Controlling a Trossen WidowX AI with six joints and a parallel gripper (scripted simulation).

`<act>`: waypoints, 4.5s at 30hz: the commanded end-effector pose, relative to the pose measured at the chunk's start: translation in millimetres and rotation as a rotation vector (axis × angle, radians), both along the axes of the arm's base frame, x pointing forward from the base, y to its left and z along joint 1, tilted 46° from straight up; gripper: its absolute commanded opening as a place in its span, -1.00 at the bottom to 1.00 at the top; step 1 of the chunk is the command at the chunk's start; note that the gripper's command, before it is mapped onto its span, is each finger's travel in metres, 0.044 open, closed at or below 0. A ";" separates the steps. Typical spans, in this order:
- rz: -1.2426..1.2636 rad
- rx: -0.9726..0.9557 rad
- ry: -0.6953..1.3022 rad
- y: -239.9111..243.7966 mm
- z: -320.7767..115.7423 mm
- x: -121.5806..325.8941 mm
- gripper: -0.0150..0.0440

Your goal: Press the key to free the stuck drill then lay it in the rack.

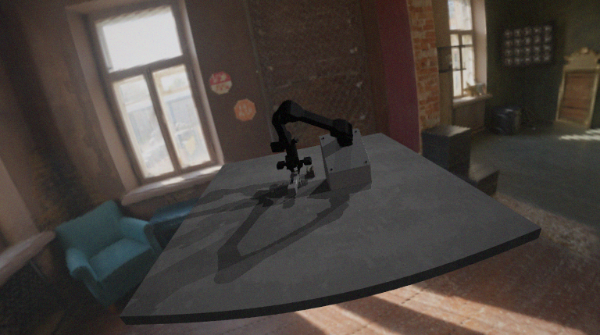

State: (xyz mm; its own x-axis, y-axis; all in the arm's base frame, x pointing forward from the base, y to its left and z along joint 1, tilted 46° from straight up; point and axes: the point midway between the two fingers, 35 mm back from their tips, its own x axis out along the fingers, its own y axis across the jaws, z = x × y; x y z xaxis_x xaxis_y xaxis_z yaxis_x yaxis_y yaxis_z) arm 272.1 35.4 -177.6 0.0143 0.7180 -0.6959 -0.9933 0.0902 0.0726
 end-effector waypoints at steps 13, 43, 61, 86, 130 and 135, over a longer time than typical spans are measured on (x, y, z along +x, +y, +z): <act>-0.002 0.003 0.004 -1.7 1.9 -1.2 -0.49; -0.002 0.003 0.003 -10.0 -5.0 -2.4 -0.49; -0.002 0.001 0.003 -28.2 -21.2 -3.9 -0.49; -0.002 -0.002 0.001 -53.4 -45.5 -7.7 -0.49; -0.002 -0.002 0.002 -57.2 -33.4 -12.9 -0.49; -0.002 -0.002 0.002 -57.8 -32.2 -13.1 -0.49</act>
State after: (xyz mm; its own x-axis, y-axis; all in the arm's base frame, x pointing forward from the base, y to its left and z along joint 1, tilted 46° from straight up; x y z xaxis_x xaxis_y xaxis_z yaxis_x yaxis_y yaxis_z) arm 258.5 -19.9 -211.6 0.0099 0.7186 -0.6954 -0.9929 0.0896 0.0784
